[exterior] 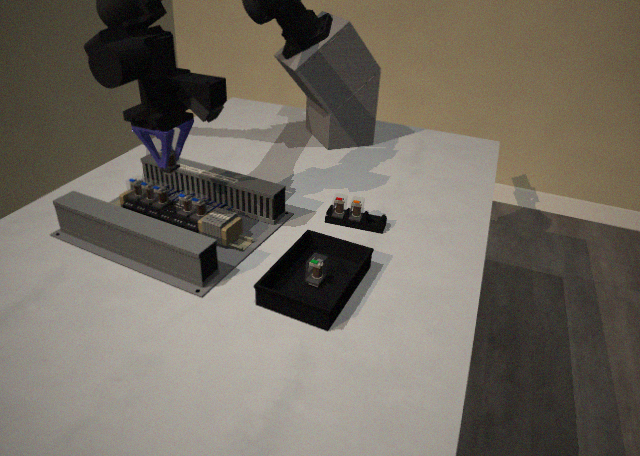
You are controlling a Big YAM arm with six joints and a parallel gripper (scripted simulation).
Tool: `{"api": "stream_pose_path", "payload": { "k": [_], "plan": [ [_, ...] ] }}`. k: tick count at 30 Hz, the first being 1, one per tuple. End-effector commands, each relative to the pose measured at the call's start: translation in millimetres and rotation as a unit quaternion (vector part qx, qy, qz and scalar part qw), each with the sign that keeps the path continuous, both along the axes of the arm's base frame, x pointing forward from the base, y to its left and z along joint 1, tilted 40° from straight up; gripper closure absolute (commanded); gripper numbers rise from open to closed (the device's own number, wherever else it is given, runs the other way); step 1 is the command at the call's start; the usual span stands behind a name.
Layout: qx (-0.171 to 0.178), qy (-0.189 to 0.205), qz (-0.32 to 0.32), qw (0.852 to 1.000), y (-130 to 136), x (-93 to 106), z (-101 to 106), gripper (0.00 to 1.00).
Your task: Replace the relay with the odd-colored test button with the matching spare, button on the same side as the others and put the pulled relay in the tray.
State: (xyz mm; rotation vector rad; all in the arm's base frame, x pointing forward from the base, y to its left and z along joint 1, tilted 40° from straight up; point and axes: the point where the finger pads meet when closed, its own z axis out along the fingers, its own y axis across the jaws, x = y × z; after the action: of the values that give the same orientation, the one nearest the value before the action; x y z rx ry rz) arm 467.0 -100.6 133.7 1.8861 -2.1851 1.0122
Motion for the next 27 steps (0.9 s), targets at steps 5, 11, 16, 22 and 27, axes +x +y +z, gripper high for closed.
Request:
{"api": "stream_pose_path", "payload": {
  "k": [5,11,16,22,27],
  "plan": [
    [0.013,-0.052,-0.017,0.998,8.3,15.6,36.9,1.00],
    [0.013,-0.053,-0.017,0.998,8.2,15.6,37.0,1.00],
    [0.012,-0.052,-0.017,0.998,8.2,15.5,37.0,1.00],
    [0.012,-0.051,-0.015,0.998,8.2,15.5,37.0,1.00],
    [0.011,-0.051,-0.015,0.999,8.1,15.5,37.0,1.00]
  ]
}}
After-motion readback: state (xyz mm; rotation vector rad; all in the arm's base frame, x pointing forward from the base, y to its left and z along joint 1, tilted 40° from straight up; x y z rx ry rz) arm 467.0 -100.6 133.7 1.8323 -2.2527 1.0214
